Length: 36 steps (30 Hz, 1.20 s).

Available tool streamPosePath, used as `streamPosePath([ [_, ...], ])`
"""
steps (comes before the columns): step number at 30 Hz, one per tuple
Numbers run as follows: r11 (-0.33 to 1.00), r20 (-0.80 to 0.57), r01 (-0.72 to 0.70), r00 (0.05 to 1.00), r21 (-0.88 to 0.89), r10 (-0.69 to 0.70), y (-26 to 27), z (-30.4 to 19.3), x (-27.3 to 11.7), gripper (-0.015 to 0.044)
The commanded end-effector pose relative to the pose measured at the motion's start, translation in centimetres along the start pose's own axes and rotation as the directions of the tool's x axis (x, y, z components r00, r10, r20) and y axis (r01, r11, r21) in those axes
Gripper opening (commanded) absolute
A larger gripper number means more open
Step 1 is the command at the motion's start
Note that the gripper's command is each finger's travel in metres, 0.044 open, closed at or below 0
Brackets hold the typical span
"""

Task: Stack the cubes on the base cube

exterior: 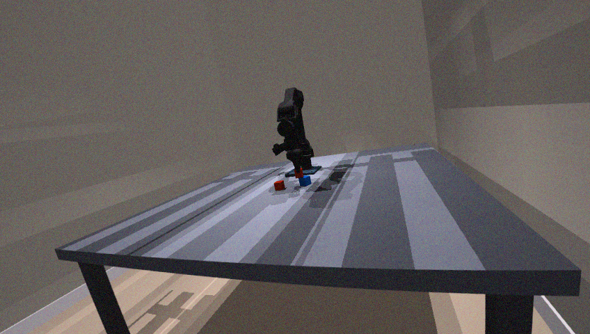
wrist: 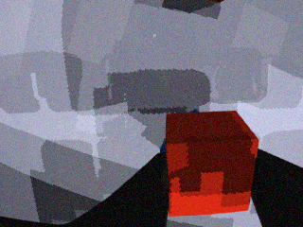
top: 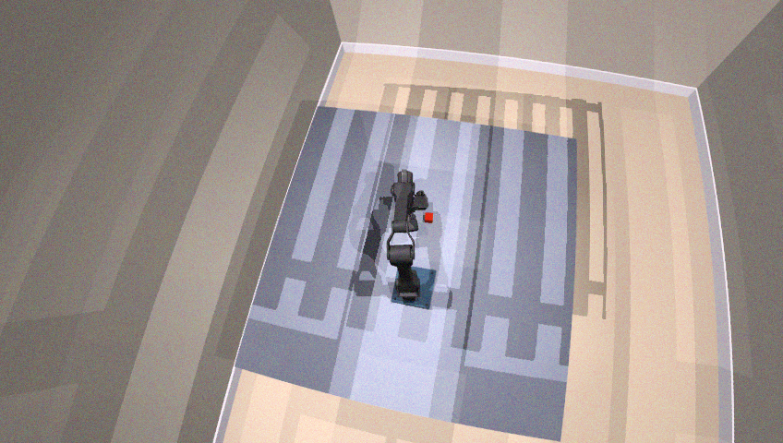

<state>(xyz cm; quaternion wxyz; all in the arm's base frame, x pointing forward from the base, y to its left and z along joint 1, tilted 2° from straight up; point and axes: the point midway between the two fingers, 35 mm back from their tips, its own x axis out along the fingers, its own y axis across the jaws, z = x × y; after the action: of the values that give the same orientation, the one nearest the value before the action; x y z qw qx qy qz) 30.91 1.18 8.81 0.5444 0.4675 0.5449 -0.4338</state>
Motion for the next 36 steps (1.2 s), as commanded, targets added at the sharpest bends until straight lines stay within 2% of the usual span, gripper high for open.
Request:
streamPosePath([
  [1, 1.0, -0.004, 0.005, 1.0, 0.004, -0.005, -0.1, -0.1, 0.2, 0.0184],
  [2, 1.0, -0.004, 0.005, 1.0, 0.004, -0.005, -0.1, -0.1, 0.2, 0.0205],
  [36, 1.0, 0.0, 0.0, 1.0, 0.0, 0.0, 0.0, 0.0, -3.0, 0.0205],
])
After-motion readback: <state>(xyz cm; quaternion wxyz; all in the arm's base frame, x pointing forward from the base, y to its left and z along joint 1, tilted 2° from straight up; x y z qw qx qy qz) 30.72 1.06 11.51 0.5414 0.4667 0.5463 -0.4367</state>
